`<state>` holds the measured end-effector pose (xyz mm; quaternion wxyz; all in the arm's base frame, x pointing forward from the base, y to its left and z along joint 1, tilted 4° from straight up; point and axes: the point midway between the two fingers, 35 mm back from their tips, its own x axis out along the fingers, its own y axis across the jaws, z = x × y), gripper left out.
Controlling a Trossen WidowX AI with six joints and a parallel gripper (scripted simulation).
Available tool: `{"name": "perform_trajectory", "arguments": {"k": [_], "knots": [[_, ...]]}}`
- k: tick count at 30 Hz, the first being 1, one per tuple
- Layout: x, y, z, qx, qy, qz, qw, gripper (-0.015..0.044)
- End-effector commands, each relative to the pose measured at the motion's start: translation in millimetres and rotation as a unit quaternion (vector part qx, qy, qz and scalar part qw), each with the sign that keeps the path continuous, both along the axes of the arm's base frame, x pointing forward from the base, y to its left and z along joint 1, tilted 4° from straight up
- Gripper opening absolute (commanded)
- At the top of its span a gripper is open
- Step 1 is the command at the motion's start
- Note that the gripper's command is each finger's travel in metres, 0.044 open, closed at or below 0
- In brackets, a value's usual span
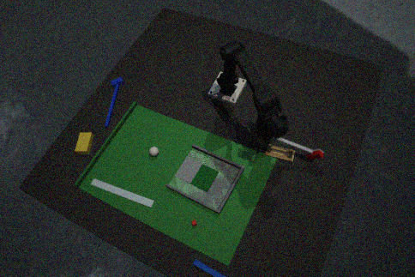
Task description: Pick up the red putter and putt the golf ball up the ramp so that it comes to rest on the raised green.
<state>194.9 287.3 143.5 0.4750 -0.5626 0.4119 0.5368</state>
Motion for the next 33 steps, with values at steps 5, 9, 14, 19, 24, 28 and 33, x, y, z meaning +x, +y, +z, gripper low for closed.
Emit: {"name": "perform_trajectory", "arguments": {"k": [5,9,14,19,24,28,33], "knots": [[-4.0,-1.9,40.1,0.004,-0.001,-0.002,1.0,0.0],[-6.9,-4.9,57.3,0.004,-0.001,-0.002,1.0,0.0],[-2.9,-7.0,51.6,0.002,-0.001,-0.006,1.0,0.0],[18.2,-25.2,50.5,0.004,0.002,-0.049,0.999,0.0],[38.3,-45.7,49.4,0.005,0.004,-0.093,0.996,0.0],[52.9,-63.1,48.5,0.007,0.006,-0.129,0.992,0.0],[69.4,-86.1,47.3,0.009,0.008,-0.173,0.985,0.0]]}}
